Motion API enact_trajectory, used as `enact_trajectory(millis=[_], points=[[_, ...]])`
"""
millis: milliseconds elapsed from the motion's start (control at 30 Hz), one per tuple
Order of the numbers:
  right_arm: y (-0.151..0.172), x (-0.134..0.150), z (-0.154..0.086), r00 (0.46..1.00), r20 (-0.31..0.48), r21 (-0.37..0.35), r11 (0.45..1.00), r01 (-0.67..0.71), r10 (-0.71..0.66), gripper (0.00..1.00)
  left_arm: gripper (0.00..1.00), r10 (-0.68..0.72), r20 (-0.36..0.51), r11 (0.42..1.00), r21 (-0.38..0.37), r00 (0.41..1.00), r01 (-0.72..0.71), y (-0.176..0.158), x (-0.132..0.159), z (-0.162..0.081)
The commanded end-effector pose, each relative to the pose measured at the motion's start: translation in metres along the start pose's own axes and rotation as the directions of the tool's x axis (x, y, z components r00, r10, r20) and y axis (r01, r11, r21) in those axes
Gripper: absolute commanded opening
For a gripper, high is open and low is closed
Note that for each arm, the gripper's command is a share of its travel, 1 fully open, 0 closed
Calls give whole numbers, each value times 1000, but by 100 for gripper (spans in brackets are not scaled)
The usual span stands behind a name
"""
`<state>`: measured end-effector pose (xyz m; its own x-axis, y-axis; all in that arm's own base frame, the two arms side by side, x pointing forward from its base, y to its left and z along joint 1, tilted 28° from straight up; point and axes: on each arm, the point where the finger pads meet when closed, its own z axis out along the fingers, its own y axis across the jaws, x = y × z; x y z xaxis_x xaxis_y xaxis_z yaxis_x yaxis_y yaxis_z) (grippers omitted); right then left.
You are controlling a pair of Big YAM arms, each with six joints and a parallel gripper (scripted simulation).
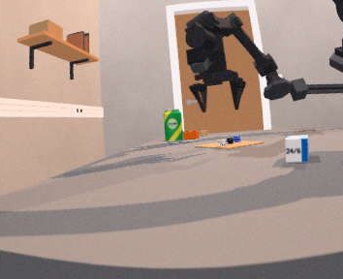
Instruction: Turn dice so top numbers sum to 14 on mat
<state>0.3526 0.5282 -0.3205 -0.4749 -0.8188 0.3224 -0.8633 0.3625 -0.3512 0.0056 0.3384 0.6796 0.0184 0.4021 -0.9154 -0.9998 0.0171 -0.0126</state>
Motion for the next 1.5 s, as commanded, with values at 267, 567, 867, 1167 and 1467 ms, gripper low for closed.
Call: enact_trajectory(millis=[267, 567, 867, 1167, 1467], points=[[-1, -23, -93, 996, 89, -2, 1000, -21, 21, 100, 100, 15, 54, 1000, -3, 998, -15, 2, -22, -8], [-2, -19, -130, 996, 86, -4, 1000, -22, 22, 100, 100, 15, 54, 1000, -3, 998, -15, 2, -22, -8], [1, -16, -139, 997, 74, -2, 1000, -13, 13, 100, 100, 15, 54, 1000, -3, 998, -15, 2, -22, -8], [-2, -17, -140, 997, 75, -3, 1000, -16, 16, 100, 100, 15, 54, 1000, -3, 998, -15, 2, -22, -8], [-2, -17, -140, 997, 75, -3, 1000, -16, 16, 100, 100, 15, 54, 1000, -3, 998, -15, 2, -22, -8]])
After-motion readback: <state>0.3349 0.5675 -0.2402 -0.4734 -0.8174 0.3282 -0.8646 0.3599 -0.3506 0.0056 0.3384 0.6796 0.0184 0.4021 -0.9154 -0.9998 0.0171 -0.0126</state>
